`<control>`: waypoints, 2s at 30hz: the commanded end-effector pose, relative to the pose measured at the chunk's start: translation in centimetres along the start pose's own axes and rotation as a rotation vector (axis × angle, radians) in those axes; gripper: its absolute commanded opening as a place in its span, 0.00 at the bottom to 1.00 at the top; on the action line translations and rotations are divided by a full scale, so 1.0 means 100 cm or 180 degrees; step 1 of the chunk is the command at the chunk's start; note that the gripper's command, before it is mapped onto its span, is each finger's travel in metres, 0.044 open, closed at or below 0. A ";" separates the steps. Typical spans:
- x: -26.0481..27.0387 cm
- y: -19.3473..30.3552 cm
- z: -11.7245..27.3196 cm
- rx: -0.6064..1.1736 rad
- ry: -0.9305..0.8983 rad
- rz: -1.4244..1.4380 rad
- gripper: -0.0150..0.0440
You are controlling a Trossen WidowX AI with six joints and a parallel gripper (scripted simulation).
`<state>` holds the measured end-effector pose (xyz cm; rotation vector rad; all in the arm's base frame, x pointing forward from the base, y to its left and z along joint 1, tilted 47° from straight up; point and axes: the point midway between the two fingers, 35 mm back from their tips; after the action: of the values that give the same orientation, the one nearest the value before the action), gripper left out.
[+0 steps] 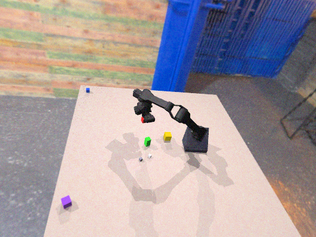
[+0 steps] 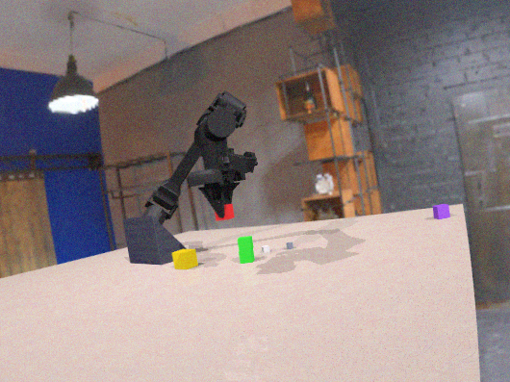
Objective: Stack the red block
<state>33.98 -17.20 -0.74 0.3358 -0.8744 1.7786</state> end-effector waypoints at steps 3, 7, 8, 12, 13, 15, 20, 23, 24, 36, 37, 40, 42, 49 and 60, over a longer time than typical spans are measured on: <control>0.025 -0.010 0.002 -0.0018 0.0006 -0.0015 0.25; 0.045 -0.016 0.002 -0.0019 0.0003 -0.0016 0.25; 0.050 -0.018 0.001 -0.0019 0.0002 -0.0016 0.25; 0.070 -0.022 0.000 -0.0021 -0.0004 -0.0017 0.25; 0.075 -0.023 0.000 -0.0021 -0.0006 -0.0017 0.25; 0.085 -0.024 -0.001 -0.0022 -0.0009 -0.0017 0.25; 0.102 -0.026 -0.002 -0.0024 -0.0017 -0.0017 0.25; 0.102 -0.026 -0.009 -0.0025 -0.0017 -0.0017 0.25; 0.102 -0.026 -0.014 -0.0025 -0.0017 -0.0017 0.25; 0.103 -0.026 -0.050 -0.0028 -0.0020 -0.0016 0.25; 0.103 -0.025 -0.054 -0.0028 -0.0020 -0.0016 0.25; 0.103 -0.025 -0.061 -0.0029 -0.0022 -0.0016 0.25; 0.103 -0.025 -0.061 -0.0029 -0.0022 -0.0016 0.25; 0.103 -0.025 -0.061 -0.0029 -0.0022 -0.0016 0.25; 0.103 -0.025 -0.061 -0.0015 -0.0020 -0.0004 0.39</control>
<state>33.36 -5.37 2.29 0.3386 -0.8826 1.7747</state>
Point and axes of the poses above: the point midway between the two fingers, 35 mm back from their tips, its own z axis back along the fingers, its own x axis across the jaws, y = z × x, and after that the axes turned 14 degrees about z, right-handed
